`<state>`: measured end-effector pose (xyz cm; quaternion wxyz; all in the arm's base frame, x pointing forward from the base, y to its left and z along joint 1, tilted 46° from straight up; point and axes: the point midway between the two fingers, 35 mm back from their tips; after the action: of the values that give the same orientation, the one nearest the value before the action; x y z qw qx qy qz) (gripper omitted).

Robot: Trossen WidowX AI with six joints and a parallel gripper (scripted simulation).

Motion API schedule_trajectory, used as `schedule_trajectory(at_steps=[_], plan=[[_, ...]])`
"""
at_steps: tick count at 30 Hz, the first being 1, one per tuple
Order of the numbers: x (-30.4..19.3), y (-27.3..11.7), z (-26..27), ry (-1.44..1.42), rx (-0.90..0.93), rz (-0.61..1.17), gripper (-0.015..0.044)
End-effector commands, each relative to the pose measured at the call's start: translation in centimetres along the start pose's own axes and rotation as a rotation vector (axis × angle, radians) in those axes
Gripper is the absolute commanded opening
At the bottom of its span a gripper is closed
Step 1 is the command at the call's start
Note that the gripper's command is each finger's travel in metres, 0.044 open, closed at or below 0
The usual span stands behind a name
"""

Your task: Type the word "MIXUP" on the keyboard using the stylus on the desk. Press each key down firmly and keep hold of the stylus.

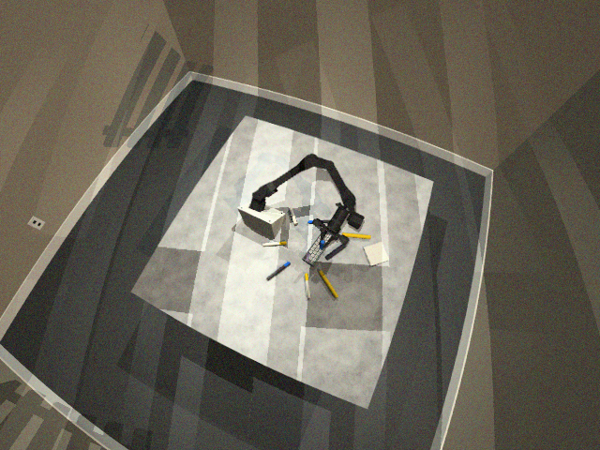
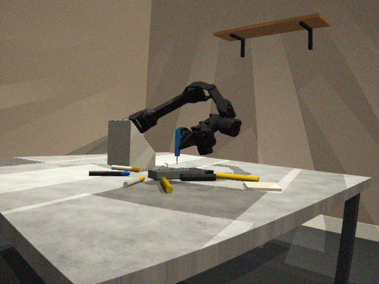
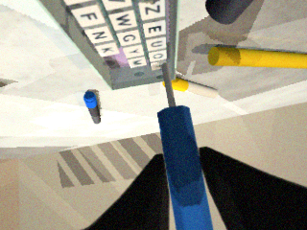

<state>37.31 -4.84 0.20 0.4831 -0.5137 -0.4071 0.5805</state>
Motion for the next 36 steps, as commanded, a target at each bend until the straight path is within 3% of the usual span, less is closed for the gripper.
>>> schedule_trajectory(at_steps=[1,17,20,36], plan=[[-1.7,2.4,0.5,-0.001,0.007,0.008,0.0],[-0.1,3.5,0.2,-0.001,0.008,0.007,0.0],[-0.1,3.7,0.0,-0.001,0.008,0.007,0.0079],[0.6,4.1,-0.1,-0.002,0.008,0.007,0.0081]])
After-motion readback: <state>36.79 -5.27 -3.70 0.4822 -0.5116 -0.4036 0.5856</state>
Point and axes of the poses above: the point midway between the two fingers, 35 mm back from their tips, its own y axis out along the fingers, its own z axis across the jaws, x = y × z, and after that the axes turned 14 degrees about -y, right-handed
